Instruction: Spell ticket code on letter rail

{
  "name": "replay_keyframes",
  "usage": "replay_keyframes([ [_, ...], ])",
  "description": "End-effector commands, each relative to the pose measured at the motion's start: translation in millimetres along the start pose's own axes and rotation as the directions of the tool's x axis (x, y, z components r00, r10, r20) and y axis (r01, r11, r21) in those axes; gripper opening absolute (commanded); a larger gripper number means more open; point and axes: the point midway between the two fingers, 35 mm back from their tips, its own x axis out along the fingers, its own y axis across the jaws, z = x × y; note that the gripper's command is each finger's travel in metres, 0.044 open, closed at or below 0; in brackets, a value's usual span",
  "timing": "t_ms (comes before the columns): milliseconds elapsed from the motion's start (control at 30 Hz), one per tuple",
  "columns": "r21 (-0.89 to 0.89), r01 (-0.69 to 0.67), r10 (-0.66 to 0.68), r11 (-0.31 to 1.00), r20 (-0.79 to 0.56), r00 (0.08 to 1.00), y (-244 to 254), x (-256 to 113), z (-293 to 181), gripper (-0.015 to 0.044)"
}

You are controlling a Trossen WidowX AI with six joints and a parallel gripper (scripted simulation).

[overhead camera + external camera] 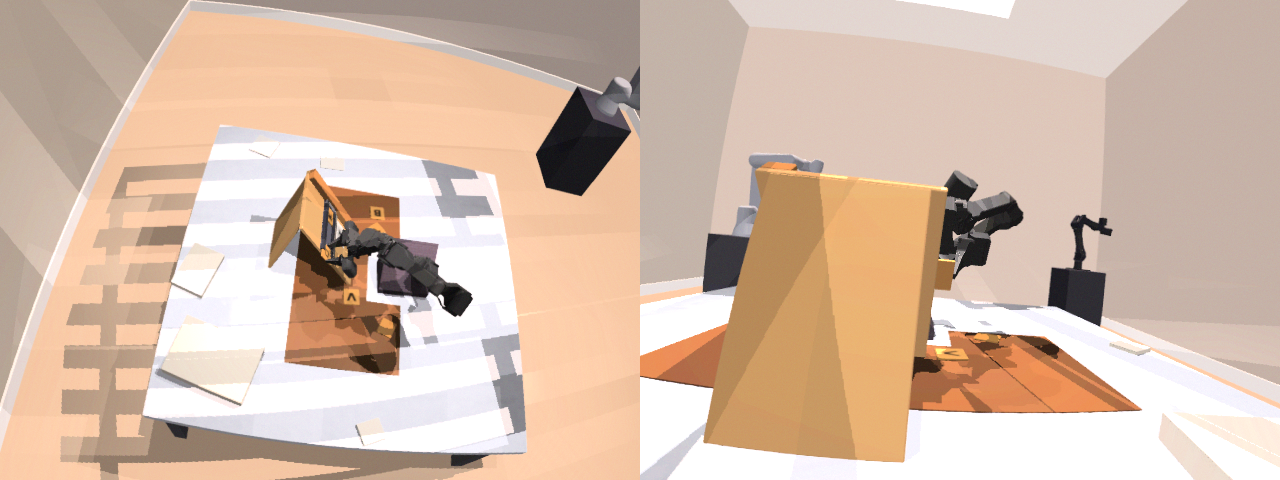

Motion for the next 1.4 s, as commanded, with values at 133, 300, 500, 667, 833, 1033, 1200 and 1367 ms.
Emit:
replay_keyframes([
  [133,-0.004,-0.001,0.001,1.0,-0.003,1.0,-5,1,-1,0.0],
  [300,-0.004,-0.001,0.001,1.0,-0.003,1.0,-7,0,-1,0.0],
  [500,-0.004,-0.001,0.001,1.0,-0.003,1.0,-10,0,-1,0.0],
  [667,-0.004,-0.001,0.001,1.0,-0.003,1.0,-13,0,-1,0.0],
  [833,-0.005,-0.001,0.001,1.0,-0.003,1.0,-16,0,-1,0.0],
  [1033,-0.005,-0.001,0.001,1.0,-0.003,1.0,-17,0,-1,0.0],
  [1200,-0.005,-0.001,0.001,1.0,-0.003,1.0,-18,0,0,0.0],
  [1367,-0.005,-0.001,0.001,1.0,-0.003,1.0,-21,0,0,0.0],
])
